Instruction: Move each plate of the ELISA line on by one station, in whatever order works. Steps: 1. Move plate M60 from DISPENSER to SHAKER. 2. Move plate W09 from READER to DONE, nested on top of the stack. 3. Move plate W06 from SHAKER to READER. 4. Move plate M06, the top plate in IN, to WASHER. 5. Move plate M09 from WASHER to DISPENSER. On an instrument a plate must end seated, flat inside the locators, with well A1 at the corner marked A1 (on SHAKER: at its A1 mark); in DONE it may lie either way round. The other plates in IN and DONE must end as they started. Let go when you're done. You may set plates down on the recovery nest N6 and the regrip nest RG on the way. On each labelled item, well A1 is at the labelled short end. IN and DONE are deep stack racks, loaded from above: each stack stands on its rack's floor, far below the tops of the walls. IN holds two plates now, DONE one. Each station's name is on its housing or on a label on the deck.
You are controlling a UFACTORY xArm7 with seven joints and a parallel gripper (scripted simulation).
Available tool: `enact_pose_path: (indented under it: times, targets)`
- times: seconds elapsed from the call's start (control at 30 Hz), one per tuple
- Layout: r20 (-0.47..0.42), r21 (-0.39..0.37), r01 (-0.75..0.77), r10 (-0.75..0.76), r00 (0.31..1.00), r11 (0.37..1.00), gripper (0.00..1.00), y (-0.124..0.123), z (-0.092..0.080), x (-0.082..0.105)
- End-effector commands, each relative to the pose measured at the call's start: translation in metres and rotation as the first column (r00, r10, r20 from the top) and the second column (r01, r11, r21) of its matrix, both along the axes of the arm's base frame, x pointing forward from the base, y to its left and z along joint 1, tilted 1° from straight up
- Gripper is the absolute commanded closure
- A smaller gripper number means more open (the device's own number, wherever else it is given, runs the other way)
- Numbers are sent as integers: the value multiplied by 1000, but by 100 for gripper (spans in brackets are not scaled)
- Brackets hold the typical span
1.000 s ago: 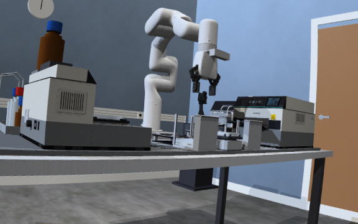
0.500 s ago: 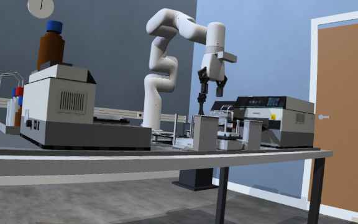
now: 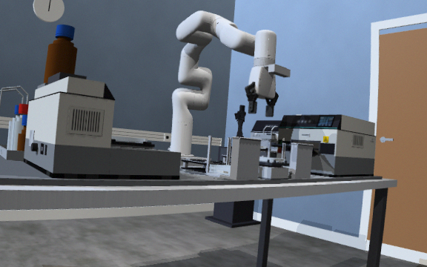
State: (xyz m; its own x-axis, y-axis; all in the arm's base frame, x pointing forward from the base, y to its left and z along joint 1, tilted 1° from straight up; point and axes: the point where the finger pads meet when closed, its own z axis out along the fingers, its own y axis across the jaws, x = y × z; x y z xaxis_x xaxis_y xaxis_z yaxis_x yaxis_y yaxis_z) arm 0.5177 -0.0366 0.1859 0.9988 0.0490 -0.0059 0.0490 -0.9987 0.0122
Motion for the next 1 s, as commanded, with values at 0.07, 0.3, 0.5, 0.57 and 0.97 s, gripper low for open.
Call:
enact_pose_path:
  times: [0.07,0.3,0.5,0.57,0.97]
  targets:
    - [5,-1,0,0,1000,1000,0,16,2,1]
    - [5,-1,0,0,1000,1000,0,36,2,1]
    - [5,-1,0,0,1000,1000,0,36,2,1]
    - [5,-1,0,0,1000,1000,0,36,2,1]
    - [5,-1,0,0,1000,1000,0,36,2,1]
